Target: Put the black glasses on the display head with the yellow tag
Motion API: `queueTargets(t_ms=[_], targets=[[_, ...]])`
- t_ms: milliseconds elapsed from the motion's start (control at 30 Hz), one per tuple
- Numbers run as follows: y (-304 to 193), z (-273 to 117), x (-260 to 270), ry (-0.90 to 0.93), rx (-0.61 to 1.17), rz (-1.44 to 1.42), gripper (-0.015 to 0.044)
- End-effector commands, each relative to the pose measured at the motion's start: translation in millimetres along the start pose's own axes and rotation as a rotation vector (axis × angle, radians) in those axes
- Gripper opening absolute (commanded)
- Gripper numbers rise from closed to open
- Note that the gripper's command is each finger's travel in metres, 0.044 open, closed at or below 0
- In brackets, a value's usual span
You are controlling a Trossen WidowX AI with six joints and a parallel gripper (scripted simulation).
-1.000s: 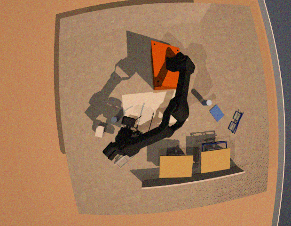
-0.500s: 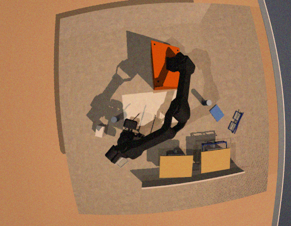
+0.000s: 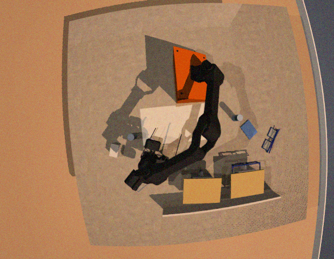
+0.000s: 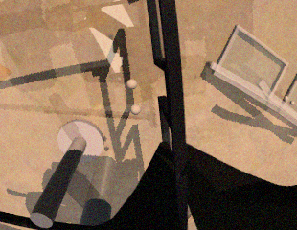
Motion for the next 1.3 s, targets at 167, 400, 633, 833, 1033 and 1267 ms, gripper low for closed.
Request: queueTargets(t_ms=[167, 400, 633, 833, 1033, 1267], targets=[[10.9, 1.5, -3.4, 0.002, -0.007, 0.003, 0.0000], [15.1, 1.5, -4.4, 0.002, -0.007, 0.003, 0.0000], [13.9, 1.5, -4.2, 0.002, -0.007, 0.003, 0.0000], [13.0, 1.5, -4.1, 0.002, -0.007, 0.003, 0.0000], [12.5, 1.5, -4.1, 0.002, -0.007, 0.003, 0.0000], [7.5, 1.4, -3.5, 0.002, -0.007, 0.003, 0.0000]])
Point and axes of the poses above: the point midway between the two fingers, 35 mm back from their tips, its own z axis out along the fingers, its own x axis across the jaws, y = z × x, the point moved 1 cm from there along -z, back along the fingers, and after that the axes turned 6 degrees about -z, right-handed, at the moved point
